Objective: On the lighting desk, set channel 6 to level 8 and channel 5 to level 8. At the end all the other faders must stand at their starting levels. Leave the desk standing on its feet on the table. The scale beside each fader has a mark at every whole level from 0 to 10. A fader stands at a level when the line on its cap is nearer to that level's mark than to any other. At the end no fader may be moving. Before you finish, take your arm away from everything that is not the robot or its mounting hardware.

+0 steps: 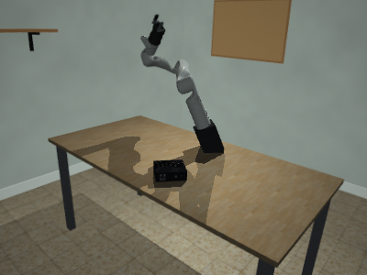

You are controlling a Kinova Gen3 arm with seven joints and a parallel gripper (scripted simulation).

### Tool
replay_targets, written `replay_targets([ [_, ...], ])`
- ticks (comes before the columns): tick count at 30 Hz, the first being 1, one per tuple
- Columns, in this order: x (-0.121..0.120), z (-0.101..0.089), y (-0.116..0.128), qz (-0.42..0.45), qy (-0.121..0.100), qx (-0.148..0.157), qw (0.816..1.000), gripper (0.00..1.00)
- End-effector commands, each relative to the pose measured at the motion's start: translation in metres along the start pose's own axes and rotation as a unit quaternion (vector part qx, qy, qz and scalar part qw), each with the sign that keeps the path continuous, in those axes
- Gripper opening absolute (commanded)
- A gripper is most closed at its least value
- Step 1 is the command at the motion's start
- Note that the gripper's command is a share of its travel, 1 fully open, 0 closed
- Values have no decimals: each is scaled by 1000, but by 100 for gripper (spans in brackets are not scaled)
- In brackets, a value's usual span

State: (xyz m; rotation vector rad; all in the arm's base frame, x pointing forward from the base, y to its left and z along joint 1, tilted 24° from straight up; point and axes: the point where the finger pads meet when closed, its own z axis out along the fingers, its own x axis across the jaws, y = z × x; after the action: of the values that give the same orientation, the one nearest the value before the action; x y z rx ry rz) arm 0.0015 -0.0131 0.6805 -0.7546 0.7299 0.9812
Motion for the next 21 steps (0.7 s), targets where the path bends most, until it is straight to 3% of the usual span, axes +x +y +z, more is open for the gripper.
replay_targets([
  [1, -4, 31, -39, 54, 7, 29, 998, 100],
  [2, -5, 40, -54, 73, 5, 43, 996, 100],
  [3, -5, 40, -54, 73, 5, 43, 996, 100],
  [5, -4, 56, -85, 114, 2, 72, 991, 100],
  [8, -3, 64, -101, 134, 1, 88, 987, 100],
  [10, 4, 80, -134, 175, -1, 121, 977, 100],
  [13, 4, 80, -134, 175, -1, 121, 977, 100],
  [18, 31, 106, -201, 256, -2, 191, 948, 100],
  [21, 41, 112, -218, 275, -2, 210, 938, 100],
])
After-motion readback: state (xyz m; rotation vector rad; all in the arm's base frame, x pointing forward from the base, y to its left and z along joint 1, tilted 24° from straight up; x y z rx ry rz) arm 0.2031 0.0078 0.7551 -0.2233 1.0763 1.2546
